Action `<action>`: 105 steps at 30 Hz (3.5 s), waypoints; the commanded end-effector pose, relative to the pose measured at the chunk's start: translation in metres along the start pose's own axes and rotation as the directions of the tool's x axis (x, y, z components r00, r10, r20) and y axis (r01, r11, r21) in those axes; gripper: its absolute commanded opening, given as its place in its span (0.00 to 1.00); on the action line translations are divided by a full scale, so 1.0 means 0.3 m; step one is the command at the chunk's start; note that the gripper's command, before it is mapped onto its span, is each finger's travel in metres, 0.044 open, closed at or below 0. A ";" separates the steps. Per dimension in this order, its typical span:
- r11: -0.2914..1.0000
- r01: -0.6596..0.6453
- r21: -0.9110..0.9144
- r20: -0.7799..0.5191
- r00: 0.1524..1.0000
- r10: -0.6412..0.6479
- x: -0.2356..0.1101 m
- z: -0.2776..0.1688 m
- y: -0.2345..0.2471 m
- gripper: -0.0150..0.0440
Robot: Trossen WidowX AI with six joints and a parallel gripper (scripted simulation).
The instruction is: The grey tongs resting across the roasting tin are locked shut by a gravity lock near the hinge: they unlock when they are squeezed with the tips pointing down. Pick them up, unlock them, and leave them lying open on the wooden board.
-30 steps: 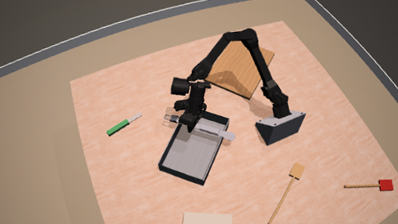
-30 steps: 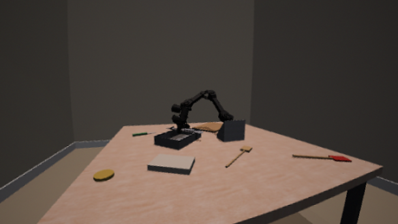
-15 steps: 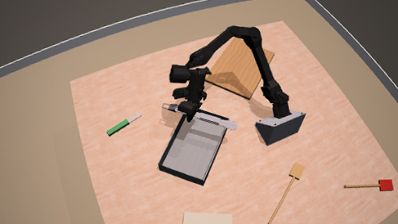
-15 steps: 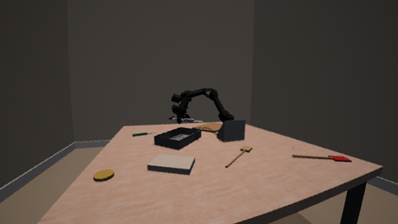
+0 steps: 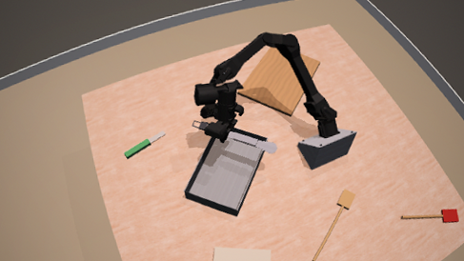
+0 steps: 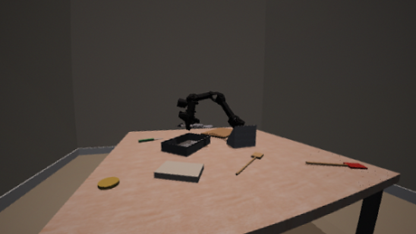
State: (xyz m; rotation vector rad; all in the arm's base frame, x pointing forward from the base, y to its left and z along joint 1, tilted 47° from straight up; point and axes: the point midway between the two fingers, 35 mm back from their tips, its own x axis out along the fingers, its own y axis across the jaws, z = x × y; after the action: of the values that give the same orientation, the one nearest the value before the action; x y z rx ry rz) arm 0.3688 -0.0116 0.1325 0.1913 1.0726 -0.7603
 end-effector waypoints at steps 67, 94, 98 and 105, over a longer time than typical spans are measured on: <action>0.787 0.172 0.592 0.142 0.939 -0.312 -0.479 0.168 -0.704 0.00; 0.659 0.185 0.729 -0.006 0.965 -0.264 -0.477 0.106 -1.002 0.00; 0.640 0.180 0.747 -0.014 0.967 -0.255 -0.483 0.092 -1.040 0.00; 0.599 0.167 0.784 -0.020 0.970 -0.244 -0.500 0.065 -1.104 0.00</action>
State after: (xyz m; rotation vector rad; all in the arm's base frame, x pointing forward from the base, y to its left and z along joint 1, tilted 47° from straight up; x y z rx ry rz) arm 0.1386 -0.1929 0.3364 0.7674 0.6239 -1.4228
